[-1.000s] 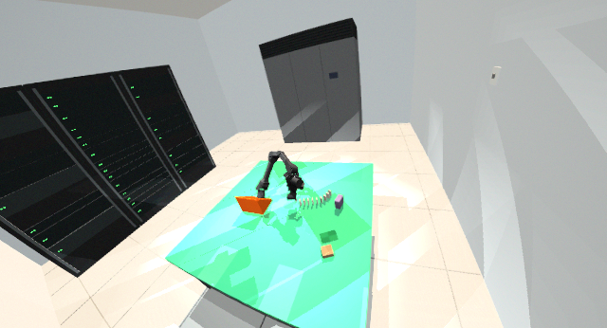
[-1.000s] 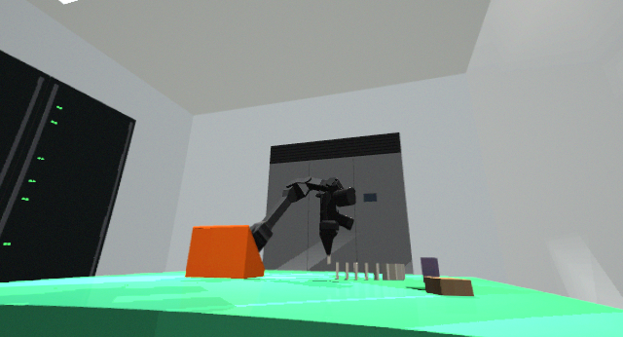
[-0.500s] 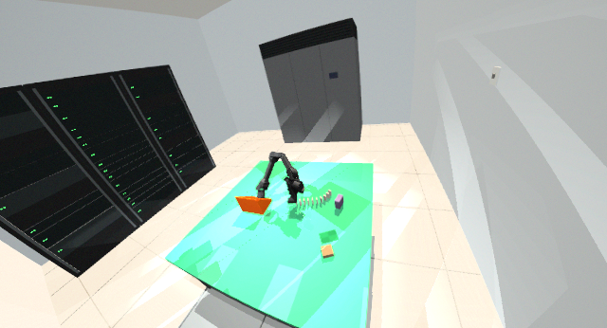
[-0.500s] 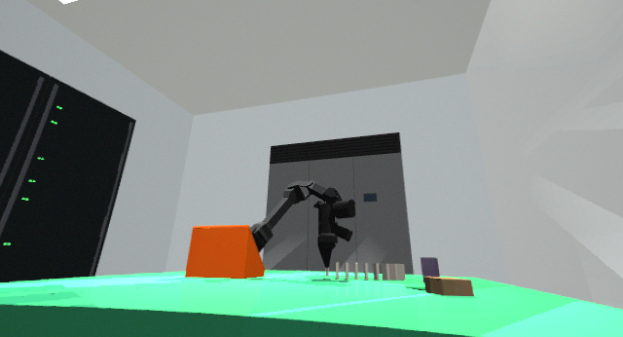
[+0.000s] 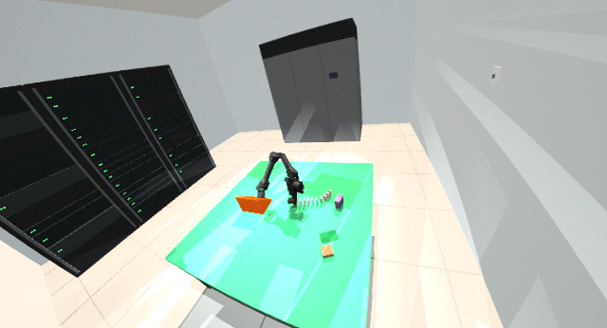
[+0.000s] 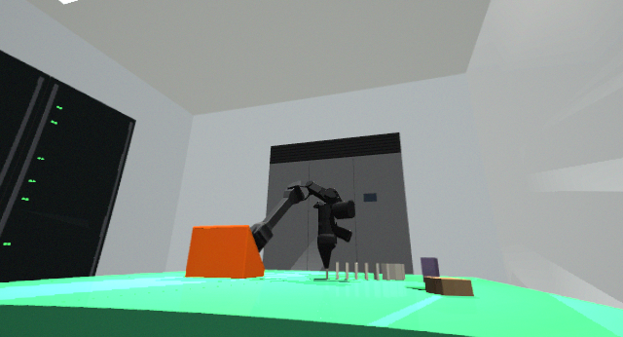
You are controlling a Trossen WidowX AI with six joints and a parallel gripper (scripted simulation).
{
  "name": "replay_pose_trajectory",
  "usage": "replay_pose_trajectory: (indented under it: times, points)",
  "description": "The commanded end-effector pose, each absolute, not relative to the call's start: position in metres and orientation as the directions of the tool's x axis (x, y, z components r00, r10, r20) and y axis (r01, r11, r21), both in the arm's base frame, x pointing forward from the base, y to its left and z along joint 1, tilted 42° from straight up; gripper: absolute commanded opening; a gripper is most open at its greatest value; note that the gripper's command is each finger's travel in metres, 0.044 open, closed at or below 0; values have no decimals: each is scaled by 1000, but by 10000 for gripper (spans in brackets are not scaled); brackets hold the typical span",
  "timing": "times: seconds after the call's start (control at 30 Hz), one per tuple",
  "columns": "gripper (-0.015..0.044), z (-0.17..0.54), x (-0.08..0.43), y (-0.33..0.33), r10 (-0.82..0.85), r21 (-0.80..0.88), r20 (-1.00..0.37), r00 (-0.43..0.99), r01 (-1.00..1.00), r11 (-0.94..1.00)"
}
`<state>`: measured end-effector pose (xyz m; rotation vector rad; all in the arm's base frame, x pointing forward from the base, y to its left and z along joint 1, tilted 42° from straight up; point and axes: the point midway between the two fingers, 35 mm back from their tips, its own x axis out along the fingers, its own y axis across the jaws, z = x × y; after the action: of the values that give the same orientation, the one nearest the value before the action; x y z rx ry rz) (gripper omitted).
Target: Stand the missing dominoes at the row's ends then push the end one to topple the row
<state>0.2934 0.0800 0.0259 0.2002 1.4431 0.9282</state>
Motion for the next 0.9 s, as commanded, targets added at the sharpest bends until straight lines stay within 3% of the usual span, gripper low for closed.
replay_pose_trajectory:
  times: [0.0, 0.17, 0.47, 0.67, 0.73, 0.87]
  points:
    - [422, 26, 292, 81, 645, 638, -750, -143, -413, 650]
    - [440, 32, 296, 75, 644, 636, -752, -142, -414, 651]
    - [440, 120, 312, -2, 639, 631, -756, -142, -418, 654]
    - [440, 122, 312, -4, 639, 631, -756, -142, -418, 654]
    - [387, 120, 311, -3, 639, 640, -756, -142, -363, 677]
    - [282, 108, 303, 3, 640, 649, -755, -142, -21, 761]
